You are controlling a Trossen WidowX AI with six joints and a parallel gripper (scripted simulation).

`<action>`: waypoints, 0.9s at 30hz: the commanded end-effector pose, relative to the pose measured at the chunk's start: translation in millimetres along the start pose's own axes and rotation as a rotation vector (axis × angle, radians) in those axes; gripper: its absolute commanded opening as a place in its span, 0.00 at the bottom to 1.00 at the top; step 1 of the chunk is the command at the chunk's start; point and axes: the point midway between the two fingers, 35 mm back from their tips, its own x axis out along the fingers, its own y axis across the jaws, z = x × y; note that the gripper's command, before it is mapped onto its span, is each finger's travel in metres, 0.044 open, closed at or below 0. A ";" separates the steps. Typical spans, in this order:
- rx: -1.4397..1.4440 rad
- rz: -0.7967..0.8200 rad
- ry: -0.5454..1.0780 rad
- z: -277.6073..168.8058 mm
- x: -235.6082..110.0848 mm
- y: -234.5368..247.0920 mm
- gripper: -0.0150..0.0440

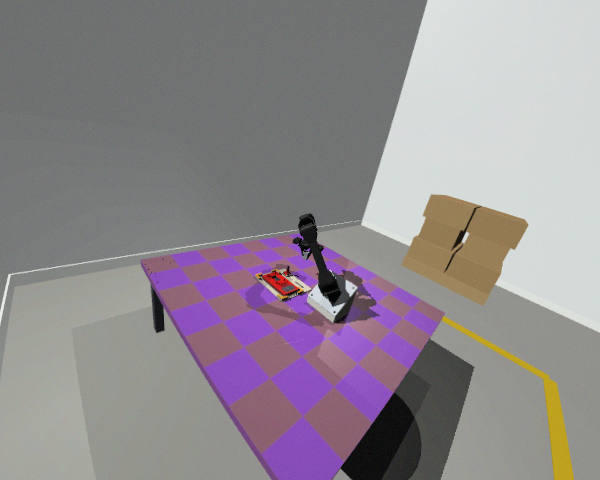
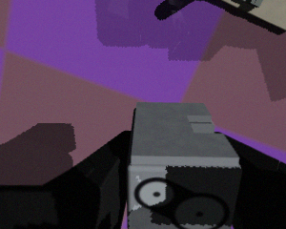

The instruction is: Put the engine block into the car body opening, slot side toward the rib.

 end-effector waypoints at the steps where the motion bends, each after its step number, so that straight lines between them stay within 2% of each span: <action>1: 0.000 -0.008 0.037 0.7 -7.0 -0.9 0.25; 6: -0.001 -0.001 0.135 3.7 -5.8 -0.9 0.25; 23: 0.002 0.001 0.674 20.6 3.4 -1.2 0.25; 27: 0.005 -0.007 0.715 22.0 8.5 -0.6 0.25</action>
